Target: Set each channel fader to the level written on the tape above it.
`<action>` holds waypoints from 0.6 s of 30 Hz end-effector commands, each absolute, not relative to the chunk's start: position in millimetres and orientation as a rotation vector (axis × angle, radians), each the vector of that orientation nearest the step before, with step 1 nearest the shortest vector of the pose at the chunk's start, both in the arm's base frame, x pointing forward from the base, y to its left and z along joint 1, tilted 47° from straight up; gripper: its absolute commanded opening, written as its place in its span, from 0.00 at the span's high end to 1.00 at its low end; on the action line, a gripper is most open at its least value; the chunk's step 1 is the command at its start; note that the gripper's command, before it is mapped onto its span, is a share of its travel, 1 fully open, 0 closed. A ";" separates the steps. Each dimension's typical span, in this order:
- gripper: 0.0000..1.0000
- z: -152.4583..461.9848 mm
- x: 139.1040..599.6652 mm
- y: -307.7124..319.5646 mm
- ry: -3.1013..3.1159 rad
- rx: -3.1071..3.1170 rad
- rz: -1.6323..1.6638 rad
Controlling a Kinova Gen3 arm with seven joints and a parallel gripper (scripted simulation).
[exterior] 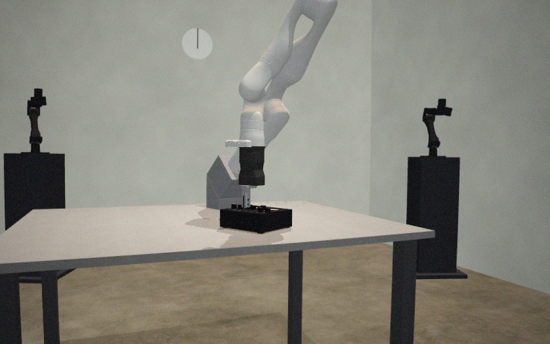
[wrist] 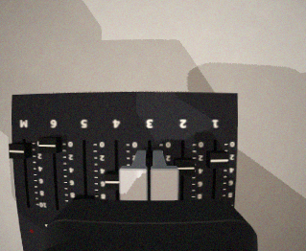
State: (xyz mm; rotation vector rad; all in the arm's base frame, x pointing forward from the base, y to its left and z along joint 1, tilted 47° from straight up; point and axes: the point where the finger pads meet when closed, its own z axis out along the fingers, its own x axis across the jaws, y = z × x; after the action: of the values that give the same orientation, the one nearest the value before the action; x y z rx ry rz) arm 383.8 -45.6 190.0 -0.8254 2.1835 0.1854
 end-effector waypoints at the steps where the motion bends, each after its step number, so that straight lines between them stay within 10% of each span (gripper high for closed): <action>1: 1.00 190.4 385.0 -47.3 2.183 -0.824 0.184; 18: 1.00 199.4 377.3 -52.9 2.183 -0.824 0.184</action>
State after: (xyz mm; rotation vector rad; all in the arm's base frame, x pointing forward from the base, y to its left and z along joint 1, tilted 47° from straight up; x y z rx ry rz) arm 378.6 -46.7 194.4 -0.8297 2.1827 0.2027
